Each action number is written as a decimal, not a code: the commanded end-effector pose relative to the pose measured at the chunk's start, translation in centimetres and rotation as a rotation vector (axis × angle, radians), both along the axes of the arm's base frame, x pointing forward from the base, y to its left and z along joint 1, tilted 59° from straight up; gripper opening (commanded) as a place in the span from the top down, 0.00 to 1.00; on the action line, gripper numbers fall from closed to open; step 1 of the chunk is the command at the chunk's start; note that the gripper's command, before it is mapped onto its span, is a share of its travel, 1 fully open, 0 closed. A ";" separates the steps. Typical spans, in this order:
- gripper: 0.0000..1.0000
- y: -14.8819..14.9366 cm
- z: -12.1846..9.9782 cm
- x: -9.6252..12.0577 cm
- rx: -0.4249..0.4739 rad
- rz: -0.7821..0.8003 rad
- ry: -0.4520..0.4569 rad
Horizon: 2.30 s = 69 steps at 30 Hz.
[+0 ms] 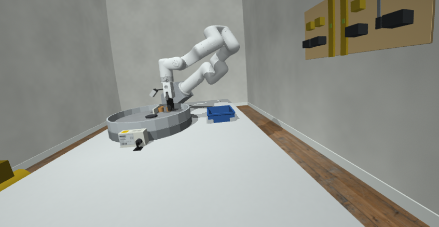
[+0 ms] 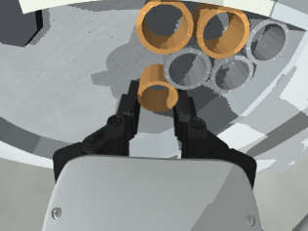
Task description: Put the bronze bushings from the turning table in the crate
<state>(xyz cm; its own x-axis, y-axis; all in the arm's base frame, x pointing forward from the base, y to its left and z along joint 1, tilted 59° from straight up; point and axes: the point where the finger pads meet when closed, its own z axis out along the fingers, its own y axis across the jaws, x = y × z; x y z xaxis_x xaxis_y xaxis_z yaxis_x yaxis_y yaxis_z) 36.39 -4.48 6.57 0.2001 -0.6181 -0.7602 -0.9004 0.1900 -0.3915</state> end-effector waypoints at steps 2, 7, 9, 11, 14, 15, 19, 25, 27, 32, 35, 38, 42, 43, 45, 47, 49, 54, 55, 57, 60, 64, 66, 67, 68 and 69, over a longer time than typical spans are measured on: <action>1.00 -0.2 0.0 0.0 -0.002 -0.003 -0.001; 1.00 -0.2 0.0 0.0 -0.002 -0.003 -0.001; 1.00 -0.2 0.0 0.0 -0.002 -0.003 -0.001; 1.00 -0.2 0.0 0.0 -0.002 -0.003 -0.001; 1.00 -0.2 0.0 0.0 -0.002 -0.003 -0.001; 1.00 -0.2 0.0 0.0 -0.002 -0.003 -0.001; 1.00 -0.2 0.0 0.0 -0.002 -0.003 -0.001; 1.00 -0.2 0.1 0.0 -0.002 -0.003 -0.001; 1.00 -0.3 0.1 0.0 -0.002 -0.003 -0.001; 1.00 -1.1 0.6 -0.4 -0.002 -0.003 -0.001; 1.00 -2.0 1.3 -0.9 -0.002 -0.003 -0.001; 1.00 -3.1 2.0 -1.5 -0.002 -0.003 -0.001; 1.00 -4.4 2.9 -2.2 -0.002 -0.003 -0.001; 1.00 -4.7 3.1 -2.3 -0.002 -0.003 -0.001; 1.00 -4.7 3.1 -2.3 -0.002 -0.003 -0.001; 1.00 -5.0 3.3 -2.5 -0.002 -0.003 -0.001; 1.00 -5.1 3.4 -2.5 -0.002 -0.003 -0.001; 1.00 -5.2 3.4 -2.6 -0.002 -0.003 -0.001; 1.00 -5.2 3.4 -2.6 -0.002 -0.003 -0.001; 1.00 -5.2 3.4 -2.6 -0.002 -0.003 -0.001; 1.00 -5.2 3.4 -2.6 -0.002 -0.003 -0.001; 1.00 -5.1 3.4 -2.6 -0.002 -0.003 -0.001; 1.00 -5.1 3.5 -2.6 -0.002 -0.003 -0.001; 1.00 -5.0 3.6 -2.5 -0.002 -0.003 -0.001; 1.00 -4.9 3.8 -2.5 -0.002 -0.003 -0.001; 1.00 -4.8 4.0 -2.5 -0.002 -0.003 -0.001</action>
<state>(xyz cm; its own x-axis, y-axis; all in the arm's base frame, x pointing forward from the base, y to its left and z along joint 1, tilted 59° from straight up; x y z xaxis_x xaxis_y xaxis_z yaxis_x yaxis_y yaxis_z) 33.81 -9.36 10.07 0.1997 -0.6176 -0.7607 -0.9006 0.1901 -0.3908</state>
